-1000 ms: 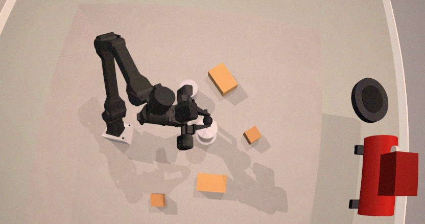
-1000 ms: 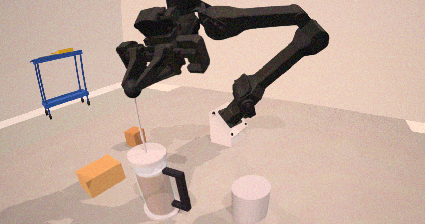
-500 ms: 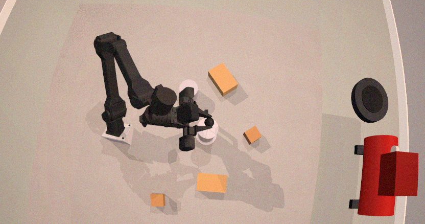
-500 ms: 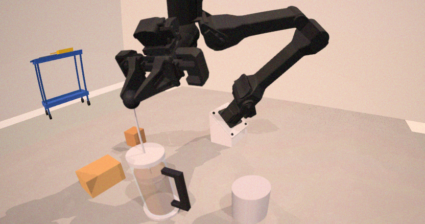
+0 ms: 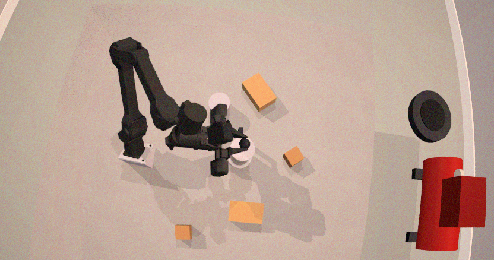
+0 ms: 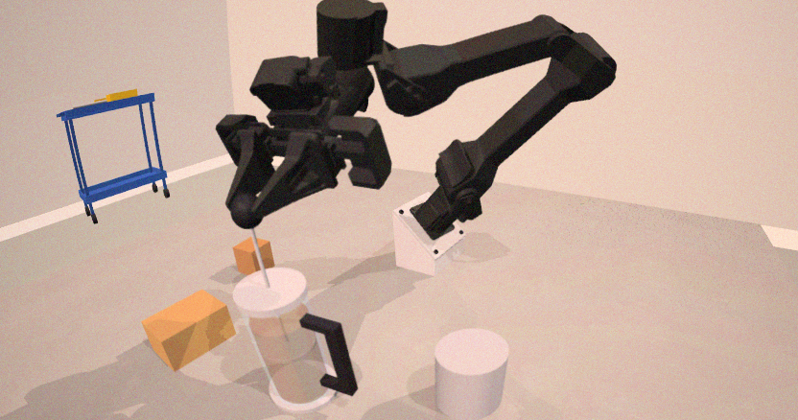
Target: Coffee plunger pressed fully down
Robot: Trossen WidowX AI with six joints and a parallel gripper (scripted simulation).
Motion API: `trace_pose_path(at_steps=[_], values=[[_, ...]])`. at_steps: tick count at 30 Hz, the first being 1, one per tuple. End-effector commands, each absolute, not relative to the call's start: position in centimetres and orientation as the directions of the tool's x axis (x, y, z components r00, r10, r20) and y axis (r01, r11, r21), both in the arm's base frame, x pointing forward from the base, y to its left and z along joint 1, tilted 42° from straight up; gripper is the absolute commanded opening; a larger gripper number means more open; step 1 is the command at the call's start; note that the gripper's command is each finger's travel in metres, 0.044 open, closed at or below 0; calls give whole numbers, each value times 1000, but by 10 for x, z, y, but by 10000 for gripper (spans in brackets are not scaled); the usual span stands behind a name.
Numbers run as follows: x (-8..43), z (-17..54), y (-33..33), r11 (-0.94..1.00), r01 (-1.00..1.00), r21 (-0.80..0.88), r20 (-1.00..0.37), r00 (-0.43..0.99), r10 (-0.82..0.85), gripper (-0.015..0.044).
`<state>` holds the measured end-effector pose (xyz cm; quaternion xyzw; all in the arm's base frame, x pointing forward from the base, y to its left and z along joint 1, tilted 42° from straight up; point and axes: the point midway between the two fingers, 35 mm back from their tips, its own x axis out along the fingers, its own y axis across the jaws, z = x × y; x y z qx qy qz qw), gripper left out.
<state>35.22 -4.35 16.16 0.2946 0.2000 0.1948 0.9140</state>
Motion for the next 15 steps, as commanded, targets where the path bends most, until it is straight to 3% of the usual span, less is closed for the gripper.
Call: trace_pose_path(at_steps=[1,15], values=[[348,138,-27,726,-222,651,-283,816,504,125],[351,125,-11,723,-224,654,-277,818,504,125]])
